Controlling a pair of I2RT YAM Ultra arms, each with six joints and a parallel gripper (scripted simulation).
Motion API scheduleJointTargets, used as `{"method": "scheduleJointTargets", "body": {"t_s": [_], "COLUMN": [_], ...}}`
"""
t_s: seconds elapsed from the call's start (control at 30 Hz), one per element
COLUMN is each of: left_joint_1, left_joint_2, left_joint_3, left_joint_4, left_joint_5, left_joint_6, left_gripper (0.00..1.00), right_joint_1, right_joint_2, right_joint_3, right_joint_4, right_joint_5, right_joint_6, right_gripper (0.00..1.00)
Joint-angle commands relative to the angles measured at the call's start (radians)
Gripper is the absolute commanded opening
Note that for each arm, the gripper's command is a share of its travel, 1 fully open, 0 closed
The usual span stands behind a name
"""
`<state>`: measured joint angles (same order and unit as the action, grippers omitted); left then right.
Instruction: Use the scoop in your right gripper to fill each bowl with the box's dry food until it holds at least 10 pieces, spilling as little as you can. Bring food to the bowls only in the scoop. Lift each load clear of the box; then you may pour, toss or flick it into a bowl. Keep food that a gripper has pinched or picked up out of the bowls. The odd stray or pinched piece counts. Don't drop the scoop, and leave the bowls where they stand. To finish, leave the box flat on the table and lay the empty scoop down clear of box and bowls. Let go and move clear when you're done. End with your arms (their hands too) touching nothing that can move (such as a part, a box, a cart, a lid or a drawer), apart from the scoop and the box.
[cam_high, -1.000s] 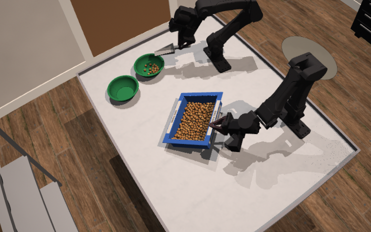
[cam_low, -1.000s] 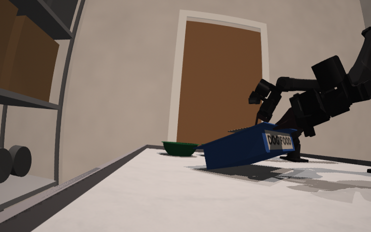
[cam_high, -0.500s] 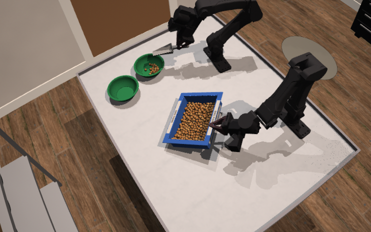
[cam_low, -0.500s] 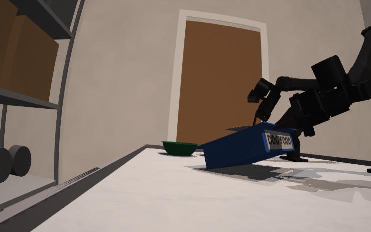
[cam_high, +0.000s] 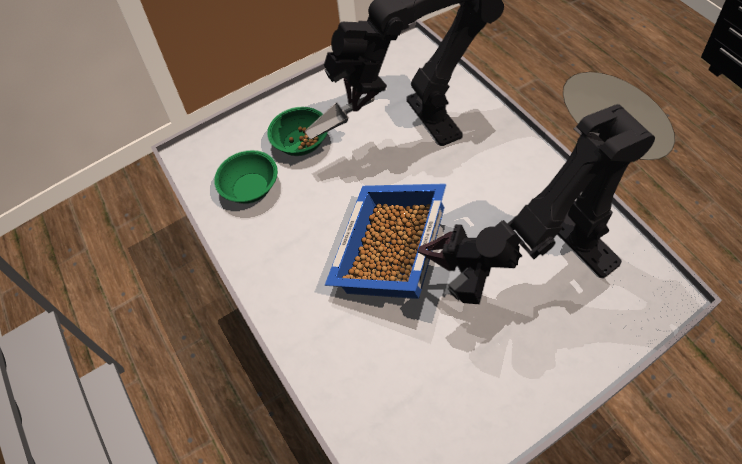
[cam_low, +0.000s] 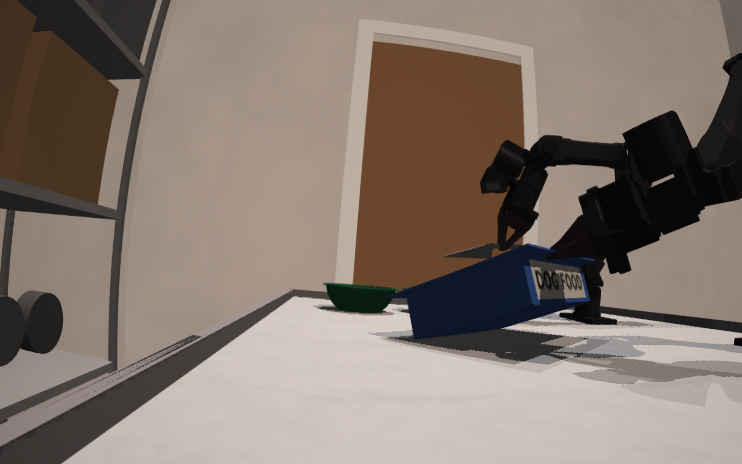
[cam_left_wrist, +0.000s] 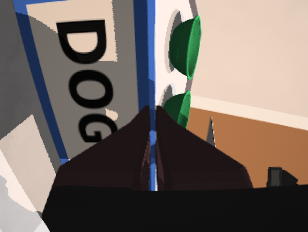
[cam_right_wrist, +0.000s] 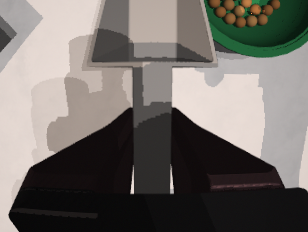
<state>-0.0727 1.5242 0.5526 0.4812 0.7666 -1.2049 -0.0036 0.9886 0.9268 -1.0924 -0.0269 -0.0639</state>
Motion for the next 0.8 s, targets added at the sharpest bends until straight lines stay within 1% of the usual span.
{"method": "scheduleJointTargets", "body": {"t_s": [0.0, 0.07, 0.13, 0.63, 0.7, 0.73, 0.77], "left_joint_1": [-0.002, -0.002, -0.002, -0.002, -0.002, -0.002, -0.002], "left_joint_2": [-0.041, -0.041, -0.041, -0.041, -0.041, -0.041, -0.041], "left_joint_3": [0.044, 0.044, 0.044, 0.044, 0.044, 0.044, 0.044], "left_joint_4": [0.046, 0.046, 0.046, 0.046, 0.046, 0.046, 0.046], "left_joint_5": [0.028, 0.028, 0.028, 0.028, 0.028, 0.028, 0.028], "left_joint_6": [0.031, 0.031, 0.031, 0.031, 0.031, 0.031, 0.031], "left_gripper": [0.0, 0.0, 0.0, 0.0, 0.0, 0.0, 0.0], "right_joint_1": [0.068, 0.112, 0.112, 0.418, 0.418, 0.431, 0.453], "right_joint_2": [0.058, 0.099, 0.099, 0.38, 0.38, 0.387, 0.414], "right_joint_3": [0.094, 0.13, 0.13, 0.387, 0.387, 0.406, 0.42], "right_joint_4": [-0.033, -0.048, -0.048, -0.148, -0.148, -0.156, -0.161], "right_joint_5": [-0.001, -0.005, -0.005, -0.01, -0.01, 0.002, 0.002], "right_joint_6": [-0.022, -0.029, -0.029, -0.077, -0.077, -0.075, -0.079], "right_gripper": [0.0, 0.0, 0.0, 0.0, 0.0, 0.0, 0.0]}}
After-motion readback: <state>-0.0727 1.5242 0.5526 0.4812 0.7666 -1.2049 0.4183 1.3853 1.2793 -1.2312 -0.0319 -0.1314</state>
